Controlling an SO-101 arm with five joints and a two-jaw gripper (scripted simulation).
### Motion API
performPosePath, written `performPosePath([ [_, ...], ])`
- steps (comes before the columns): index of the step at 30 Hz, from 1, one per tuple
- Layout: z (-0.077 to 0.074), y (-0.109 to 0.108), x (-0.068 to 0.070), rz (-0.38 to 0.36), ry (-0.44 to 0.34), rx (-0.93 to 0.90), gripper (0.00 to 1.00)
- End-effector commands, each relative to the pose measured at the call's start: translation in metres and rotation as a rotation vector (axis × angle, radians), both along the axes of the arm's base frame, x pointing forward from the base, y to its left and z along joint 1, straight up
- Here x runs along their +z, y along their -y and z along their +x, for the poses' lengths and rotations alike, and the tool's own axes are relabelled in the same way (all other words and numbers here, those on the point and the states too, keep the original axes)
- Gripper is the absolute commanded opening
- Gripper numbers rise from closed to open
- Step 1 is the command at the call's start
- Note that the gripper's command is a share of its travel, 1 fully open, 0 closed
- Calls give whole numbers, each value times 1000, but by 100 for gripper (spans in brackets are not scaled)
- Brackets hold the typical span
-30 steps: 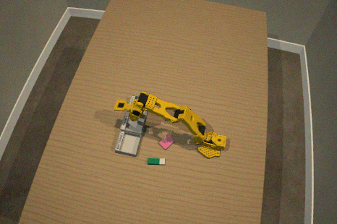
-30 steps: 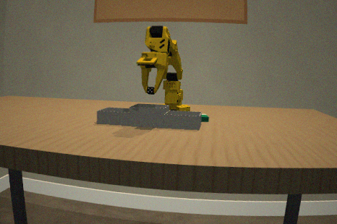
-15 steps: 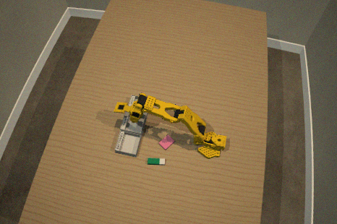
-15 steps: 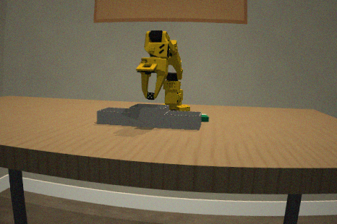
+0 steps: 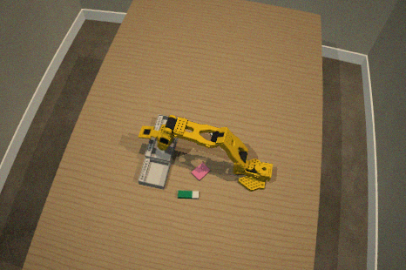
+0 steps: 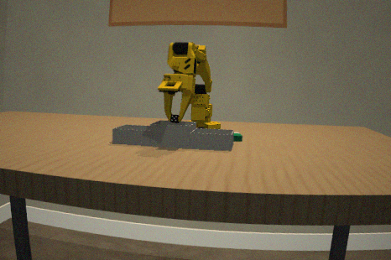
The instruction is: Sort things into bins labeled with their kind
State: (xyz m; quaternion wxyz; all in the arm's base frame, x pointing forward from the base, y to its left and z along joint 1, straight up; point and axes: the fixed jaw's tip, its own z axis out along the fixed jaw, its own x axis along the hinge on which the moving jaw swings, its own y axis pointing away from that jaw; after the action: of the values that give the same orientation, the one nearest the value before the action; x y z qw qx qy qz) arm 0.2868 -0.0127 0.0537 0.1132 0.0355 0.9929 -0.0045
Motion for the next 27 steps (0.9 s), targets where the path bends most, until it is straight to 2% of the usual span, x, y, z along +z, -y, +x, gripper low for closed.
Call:
performPosePath([
  [1, 6, -3, 18, -2, 80, 5, 0],
  [8, 7, -3, 14, -2, 80, 5, 0],
  [27, 8, -3, -7, -2, 80, 5, 0],
])
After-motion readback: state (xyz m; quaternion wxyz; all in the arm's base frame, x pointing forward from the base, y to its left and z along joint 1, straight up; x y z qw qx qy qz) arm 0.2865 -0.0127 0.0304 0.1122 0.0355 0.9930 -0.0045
